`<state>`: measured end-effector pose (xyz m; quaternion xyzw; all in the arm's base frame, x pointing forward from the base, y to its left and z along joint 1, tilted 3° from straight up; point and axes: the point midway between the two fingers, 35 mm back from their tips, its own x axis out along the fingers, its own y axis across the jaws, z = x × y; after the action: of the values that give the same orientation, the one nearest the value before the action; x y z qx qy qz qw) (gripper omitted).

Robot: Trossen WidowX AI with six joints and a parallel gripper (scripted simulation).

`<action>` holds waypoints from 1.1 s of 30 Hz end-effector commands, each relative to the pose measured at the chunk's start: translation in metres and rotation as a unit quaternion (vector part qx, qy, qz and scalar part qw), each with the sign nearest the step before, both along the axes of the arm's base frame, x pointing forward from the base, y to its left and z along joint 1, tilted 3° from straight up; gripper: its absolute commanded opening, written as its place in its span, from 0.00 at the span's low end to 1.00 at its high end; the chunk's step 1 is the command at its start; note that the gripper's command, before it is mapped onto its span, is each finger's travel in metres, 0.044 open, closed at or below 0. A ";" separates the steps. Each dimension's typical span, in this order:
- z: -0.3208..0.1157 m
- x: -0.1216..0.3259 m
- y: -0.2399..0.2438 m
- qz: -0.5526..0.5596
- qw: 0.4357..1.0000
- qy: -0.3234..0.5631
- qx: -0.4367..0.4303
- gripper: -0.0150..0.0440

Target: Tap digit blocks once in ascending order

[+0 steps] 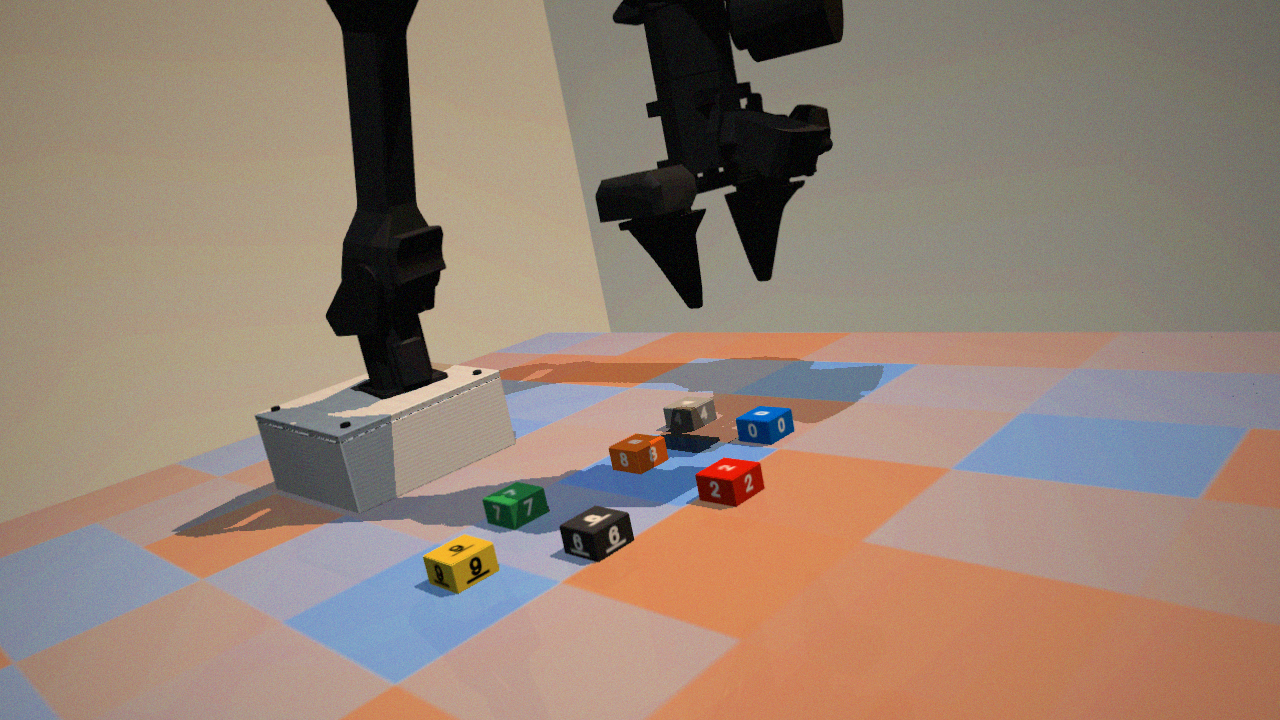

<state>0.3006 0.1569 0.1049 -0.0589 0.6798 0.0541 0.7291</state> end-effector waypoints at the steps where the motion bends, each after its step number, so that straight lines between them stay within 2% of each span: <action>1: -0.001 -0.015 0.031 -0.004 1.000 -0.001 -0.001 0.93; 5: -0.001 -0.015 0.031 -0.004 1.000 -0.001 -0.001 0.93; 7: -0.014 -0.013 0.032 -0.004 1.000 -0.001 -0.001 0.84; 11: -0.078 -0.009 0.031 -0.004 1.000 -0.001 -0.001 0.67; 19: -0.081 -0.010 0.030 -0.004 1.000 -0.001 -0.001 0.31; 20: -0.081 -0.010 0.030 -0.004 1.000 -0.001 -0.001 0.29; 33: -0.087 -0.009 0.031 -0.004 1.000 -0.001 -0.002 0.29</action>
<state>0.2926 0.1895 0.0237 -0.0556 0.6774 0.0543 0.7315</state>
